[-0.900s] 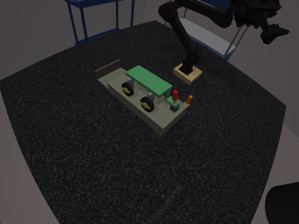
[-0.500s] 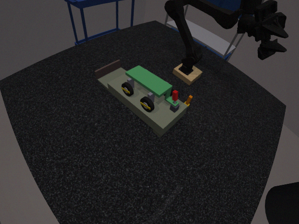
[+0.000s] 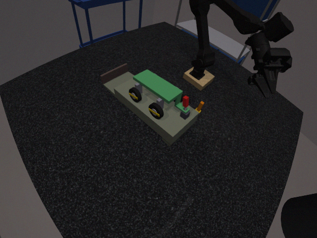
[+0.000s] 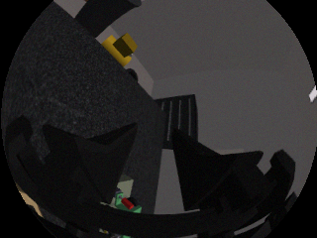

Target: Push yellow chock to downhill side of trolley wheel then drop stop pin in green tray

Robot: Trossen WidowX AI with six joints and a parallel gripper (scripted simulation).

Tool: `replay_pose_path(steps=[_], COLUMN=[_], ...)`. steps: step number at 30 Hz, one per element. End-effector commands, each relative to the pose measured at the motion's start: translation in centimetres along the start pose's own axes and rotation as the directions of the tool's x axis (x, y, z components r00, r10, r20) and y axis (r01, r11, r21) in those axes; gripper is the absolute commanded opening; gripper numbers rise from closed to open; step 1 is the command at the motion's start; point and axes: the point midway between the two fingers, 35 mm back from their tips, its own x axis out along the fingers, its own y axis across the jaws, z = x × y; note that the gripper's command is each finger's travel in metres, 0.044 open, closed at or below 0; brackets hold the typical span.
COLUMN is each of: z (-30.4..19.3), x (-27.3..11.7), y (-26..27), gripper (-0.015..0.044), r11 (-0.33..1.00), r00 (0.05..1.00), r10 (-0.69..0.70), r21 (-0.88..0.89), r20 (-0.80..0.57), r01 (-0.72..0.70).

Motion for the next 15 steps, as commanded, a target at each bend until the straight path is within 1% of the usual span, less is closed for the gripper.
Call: replay_pose_path(steps=[1,4,8,11,15], z=[-3.5,-6.0,-9.2,-11.4,-14.0], x=[1.4,1.8,1.5,0.7,-1.0], y=[2.2,3.9,6.0,7.5,9.3], gripper=[0.019,0.019,0.019,0.019,0.019], r11=[0.986,0.958,0.898,0.834,0.725], r00=[0.979,0.939,0.853,0.766,0.625], r10=[0.167,0.284,0.438,0.55,0.688], r21=[-0.002,0.023,0.095,0.175,0.308], r20=[-0.116,-0.194,-0.283,-0.334,-0.369], r01=[-0.169,-0.285,-0.429,-0.522,-0.616])
